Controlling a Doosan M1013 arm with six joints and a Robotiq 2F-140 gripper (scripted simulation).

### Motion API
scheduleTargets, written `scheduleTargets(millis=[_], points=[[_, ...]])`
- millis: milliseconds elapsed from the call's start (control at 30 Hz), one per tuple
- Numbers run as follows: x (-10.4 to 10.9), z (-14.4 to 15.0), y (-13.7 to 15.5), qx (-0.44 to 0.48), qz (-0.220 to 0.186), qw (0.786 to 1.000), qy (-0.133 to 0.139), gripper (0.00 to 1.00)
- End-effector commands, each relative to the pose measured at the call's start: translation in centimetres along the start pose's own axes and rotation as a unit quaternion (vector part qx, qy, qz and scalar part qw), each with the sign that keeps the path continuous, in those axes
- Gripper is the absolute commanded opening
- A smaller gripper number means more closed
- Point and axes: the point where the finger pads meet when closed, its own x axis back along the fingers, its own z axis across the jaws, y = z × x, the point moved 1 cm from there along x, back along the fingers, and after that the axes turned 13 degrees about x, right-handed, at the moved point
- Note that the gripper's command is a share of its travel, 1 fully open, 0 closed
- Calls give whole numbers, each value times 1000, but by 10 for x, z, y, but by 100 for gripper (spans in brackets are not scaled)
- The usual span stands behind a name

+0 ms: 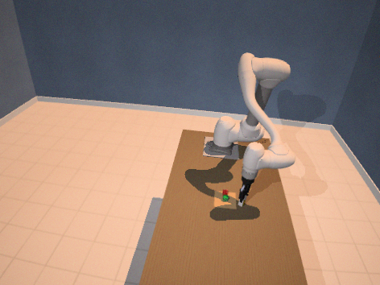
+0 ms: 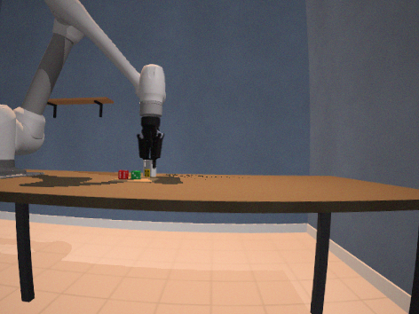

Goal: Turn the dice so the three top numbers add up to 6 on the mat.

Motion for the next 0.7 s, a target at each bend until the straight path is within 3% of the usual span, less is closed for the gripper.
scheduleTargets(millis=[0, 100, 400, 667], points=[[8, 0, 0, 0, 0, 1000, 0, 16], [19, 0, 0, 0, 0, 1000, 0, 16], [83, 0, 0, 0, 0, 1000, 0, 16], [94, 0, 0, 0, 0, 1000, 0, 16]])
